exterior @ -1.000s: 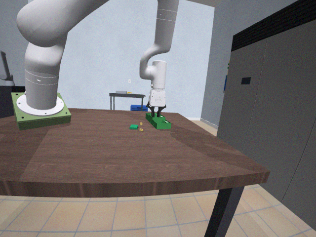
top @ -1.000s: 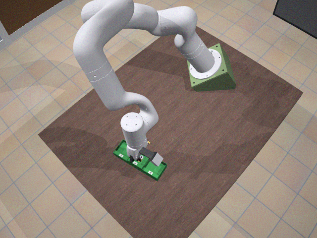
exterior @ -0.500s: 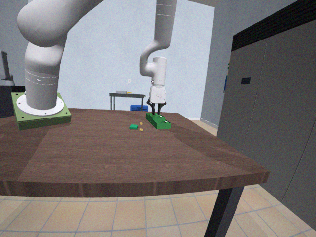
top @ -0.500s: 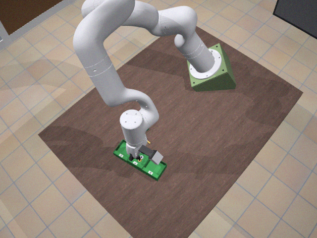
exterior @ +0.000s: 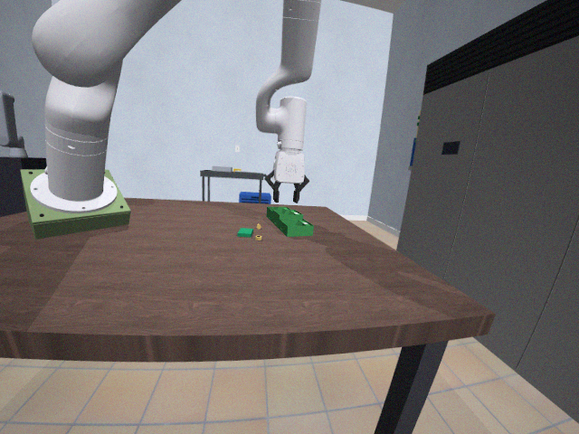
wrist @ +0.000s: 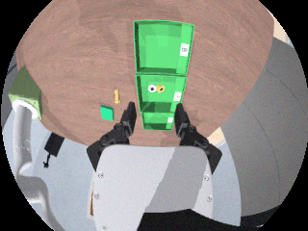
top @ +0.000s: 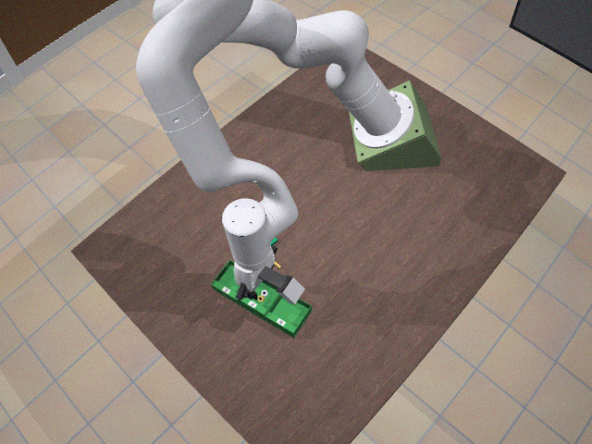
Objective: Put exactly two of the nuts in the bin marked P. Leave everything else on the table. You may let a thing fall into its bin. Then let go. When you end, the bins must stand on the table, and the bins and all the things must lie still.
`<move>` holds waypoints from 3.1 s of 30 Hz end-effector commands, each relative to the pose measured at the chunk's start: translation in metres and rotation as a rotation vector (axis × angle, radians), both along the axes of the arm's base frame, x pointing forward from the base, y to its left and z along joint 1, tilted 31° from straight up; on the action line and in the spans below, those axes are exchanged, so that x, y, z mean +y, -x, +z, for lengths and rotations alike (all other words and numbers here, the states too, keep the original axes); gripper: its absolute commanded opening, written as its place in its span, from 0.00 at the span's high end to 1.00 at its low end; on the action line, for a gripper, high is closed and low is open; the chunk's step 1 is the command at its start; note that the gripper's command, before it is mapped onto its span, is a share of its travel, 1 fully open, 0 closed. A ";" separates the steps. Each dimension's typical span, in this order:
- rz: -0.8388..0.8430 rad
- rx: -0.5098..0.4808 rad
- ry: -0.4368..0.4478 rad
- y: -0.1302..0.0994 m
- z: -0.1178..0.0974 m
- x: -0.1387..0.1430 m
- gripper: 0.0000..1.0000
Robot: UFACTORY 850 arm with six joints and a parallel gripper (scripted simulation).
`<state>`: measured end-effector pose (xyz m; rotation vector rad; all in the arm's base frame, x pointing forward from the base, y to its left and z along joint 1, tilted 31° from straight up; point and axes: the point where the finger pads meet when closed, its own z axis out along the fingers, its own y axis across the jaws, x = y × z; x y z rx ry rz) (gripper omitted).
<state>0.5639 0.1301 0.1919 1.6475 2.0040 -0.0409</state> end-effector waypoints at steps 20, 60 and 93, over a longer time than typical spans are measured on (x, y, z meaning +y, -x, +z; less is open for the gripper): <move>0.000 -0.002 -0.001 0.029 0.066 0.028 0.00; 0.000 -0.002 -0.001 0.047 0.106 0.044 0.00; 0.000 -0.002 -0.001 0.047 0.106 0.044 0.00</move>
